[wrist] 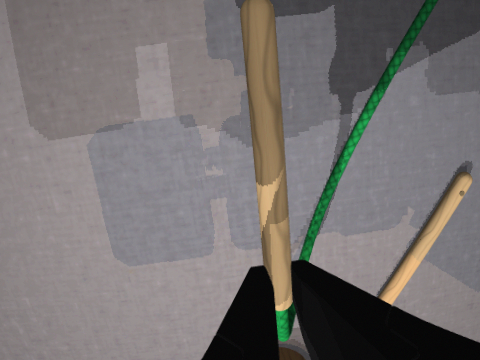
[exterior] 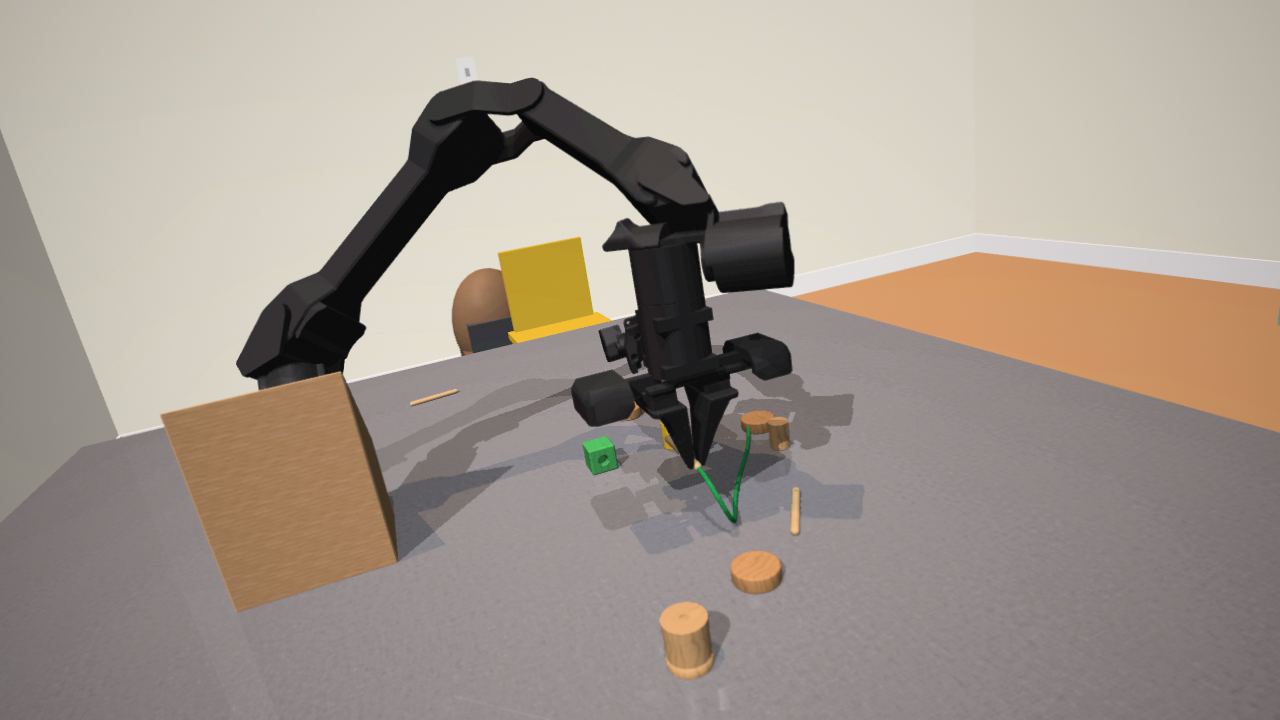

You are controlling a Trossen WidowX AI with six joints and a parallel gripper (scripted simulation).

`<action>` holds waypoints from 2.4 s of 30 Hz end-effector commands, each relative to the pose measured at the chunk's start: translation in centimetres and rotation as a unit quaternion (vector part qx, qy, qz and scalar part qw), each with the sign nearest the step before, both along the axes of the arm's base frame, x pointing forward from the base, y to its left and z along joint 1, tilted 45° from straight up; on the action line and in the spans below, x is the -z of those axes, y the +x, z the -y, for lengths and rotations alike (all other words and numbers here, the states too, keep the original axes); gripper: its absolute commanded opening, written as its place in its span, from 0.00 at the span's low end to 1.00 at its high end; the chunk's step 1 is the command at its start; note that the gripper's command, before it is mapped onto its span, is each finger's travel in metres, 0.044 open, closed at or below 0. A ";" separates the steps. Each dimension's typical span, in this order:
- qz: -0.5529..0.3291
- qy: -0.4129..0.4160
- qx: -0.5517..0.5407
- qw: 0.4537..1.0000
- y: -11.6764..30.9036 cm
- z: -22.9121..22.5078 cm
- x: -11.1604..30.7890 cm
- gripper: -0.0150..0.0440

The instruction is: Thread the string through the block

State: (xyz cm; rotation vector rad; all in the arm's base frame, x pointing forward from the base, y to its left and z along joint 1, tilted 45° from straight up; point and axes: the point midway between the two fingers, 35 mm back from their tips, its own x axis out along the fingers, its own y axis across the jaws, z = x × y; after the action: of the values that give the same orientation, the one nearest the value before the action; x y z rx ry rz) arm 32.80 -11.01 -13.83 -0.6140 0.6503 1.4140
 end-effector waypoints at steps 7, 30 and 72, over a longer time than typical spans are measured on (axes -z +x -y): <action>0.000 -0.002 -0.002 1.000 -0.1 1.0 1.0 0.25; 0.000 -0.003 -0.002 1.000 -0.6 2.1 2.6 0.25; -0.001 -0.002 -0.002 1.000 -3.9 -2.0 3.9 0.25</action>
State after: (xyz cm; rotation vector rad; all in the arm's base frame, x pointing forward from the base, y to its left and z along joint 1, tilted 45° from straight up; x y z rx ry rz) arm 29.26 -9.41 -17.74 -0.6215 0.6551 1.4187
